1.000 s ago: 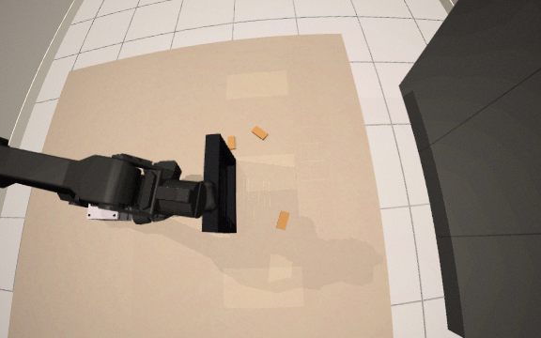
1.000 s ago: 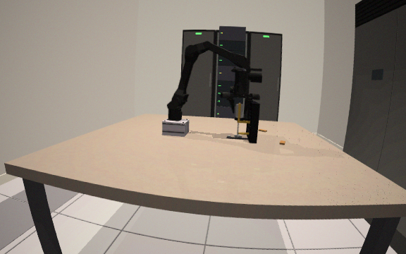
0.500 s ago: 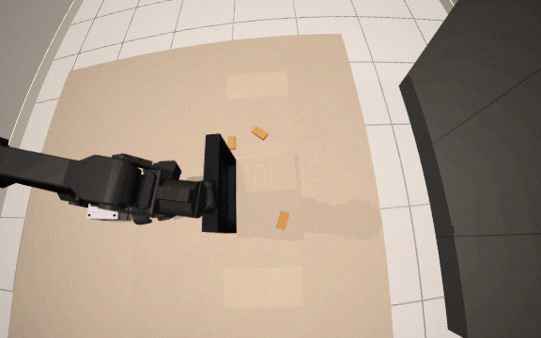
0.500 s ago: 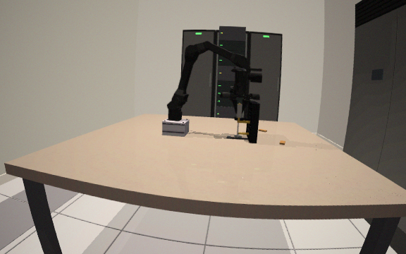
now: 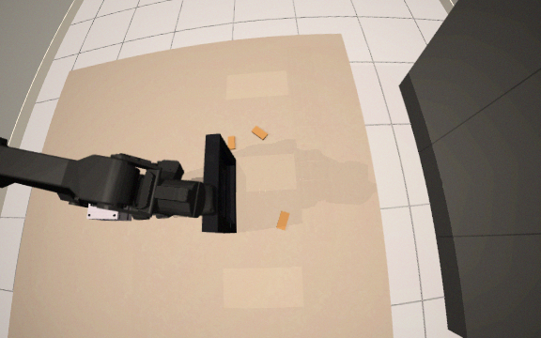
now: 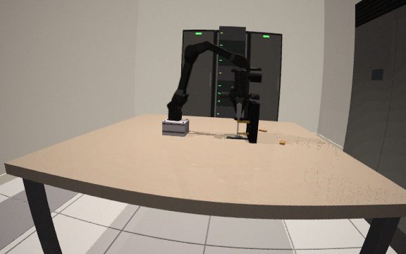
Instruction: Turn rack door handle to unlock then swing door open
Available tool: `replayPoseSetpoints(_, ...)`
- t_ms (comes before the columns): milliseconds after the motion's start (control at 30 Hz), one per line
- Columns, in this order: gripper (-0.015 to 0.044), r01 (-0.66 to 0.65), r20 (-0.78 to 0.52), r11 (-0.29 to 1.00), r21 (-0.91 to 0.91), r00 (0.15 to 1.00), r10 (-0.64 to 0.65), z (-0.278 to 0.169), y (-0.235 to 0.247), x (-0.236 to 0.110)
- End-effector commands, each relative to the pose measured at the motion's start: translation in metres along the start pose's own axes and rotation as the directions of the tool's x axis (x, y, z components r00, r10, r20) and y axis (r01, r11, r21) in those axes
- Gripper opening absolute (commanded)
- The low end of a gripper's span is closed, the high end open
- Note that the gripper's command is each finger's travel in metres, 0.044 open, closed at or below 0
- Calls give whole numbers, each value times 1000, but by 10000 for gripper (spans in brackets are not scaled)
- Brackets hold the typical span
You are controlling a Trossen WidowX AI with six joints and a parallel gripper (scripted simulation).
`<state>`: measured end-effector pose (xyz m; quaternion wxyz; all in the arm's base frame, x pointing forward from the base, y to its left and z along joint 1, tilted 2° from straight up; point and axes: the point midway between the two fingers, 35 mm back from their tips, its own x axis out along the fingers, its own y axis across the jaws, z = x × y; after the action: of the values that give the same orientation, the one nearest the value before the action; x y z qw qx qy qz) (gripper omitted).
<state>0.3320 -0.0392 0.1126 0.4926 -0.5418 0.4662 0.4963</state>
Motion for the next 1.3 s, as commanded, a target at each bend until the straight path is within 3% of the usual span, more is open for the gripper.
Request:
replayPoseSetpoints(0, 20, -7, 5, 998, 70, 1000, 7, 4, 6, 0)
replayPoseSetpoints(533, 20, -10, 6, 927, 376, 1000, 8, 15, 24, 0)
replayPoseSetpoints(1267, 20, -14, 9, 731, 682, 1000, 11, 47, 57, 0)
